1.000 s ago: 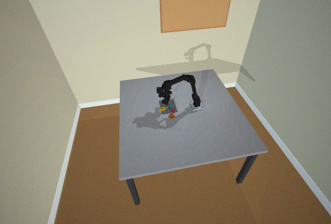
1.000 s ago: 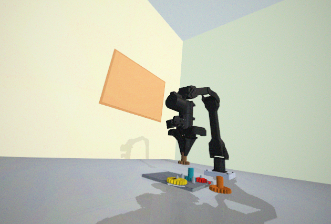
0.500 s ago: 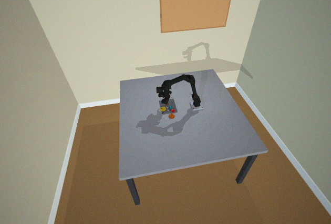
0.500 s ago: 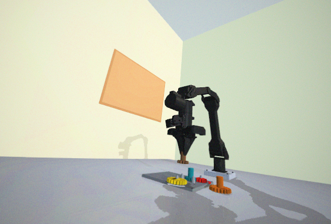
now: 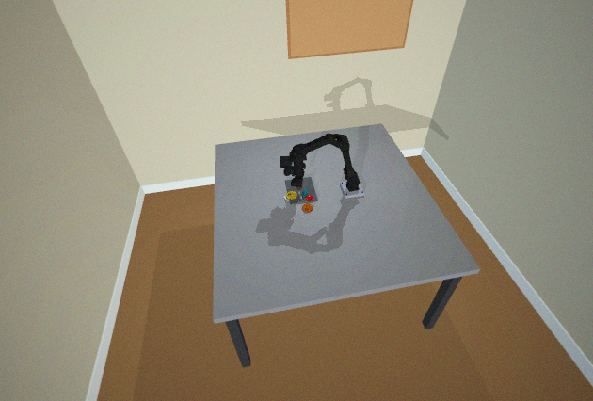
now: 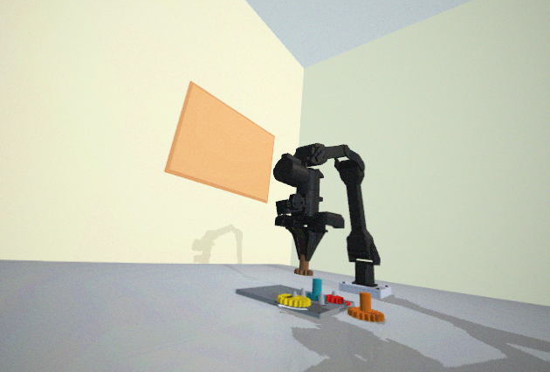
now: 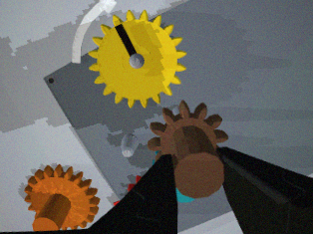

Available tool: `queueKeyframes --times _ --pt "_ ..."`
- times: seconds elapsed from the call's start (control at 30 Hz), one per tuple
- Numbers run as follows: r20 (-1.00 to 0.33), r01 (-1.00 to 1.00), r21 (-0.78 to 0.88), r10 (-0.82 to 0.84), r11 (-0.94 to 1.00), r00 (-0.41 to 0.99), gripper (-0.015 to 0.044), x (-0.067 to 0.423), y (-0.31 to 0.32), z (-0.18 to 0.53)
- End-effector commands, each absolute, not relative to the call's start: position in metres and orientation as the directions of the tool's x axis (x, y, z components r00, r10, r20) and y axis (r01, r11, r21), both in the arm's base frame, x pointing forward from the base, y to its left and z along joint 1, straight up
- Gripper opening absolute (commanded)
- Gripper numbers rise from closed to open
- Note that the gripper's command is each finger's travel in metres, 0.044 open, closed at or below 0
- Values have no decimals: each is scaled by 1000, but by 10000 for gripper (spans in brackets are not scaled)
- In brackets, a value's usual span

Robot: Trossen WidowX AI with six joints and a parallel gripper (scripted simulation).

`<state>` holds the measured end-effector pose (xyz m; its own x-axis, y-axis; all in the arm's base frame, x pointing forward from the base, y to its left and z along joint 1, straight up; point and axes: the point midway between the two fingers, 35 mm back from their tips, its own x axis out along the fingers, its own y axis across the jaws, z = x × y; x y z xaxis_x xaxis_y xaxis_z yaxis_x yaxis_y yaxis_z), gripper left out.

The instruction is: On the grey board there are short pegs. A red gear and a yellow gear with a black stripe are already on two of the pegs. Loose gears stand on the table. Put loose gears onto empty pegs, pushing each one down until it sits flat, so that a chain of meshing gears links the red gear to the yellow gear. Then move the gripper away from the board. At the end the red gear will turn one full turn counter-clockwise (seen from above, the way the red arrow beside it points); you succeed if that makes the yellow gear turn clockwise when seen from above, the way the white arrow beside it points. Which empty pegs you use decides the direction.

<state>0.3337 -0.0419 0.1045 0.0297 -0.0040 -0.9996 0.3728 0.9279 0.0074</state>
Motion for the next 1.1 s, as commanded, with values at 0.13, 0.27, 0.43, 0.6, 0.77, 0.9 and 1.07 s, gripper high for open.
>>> queueKeyframes --times 0.13,0.27,0.43,0.6,0.77,0.9,1.07 --pt "-1000 279 1 -5 960 23 0 333 -43 90" --pt "-1000 305 2 -5 952 23 0 333 -43 85" --pt "-1000 388 4 -5 922 23 0 334 -43 79" --pt "-1000 510 7 -5 860 23 0 334 -42 71" --pt "-1000 609 10 -5 793 23 0 333 -43 63" --pt "-1000 662 11 -5 749 23 0 333 -43 63" --pt "-1000 645 11 -5 764 23 0 334 -43 65"
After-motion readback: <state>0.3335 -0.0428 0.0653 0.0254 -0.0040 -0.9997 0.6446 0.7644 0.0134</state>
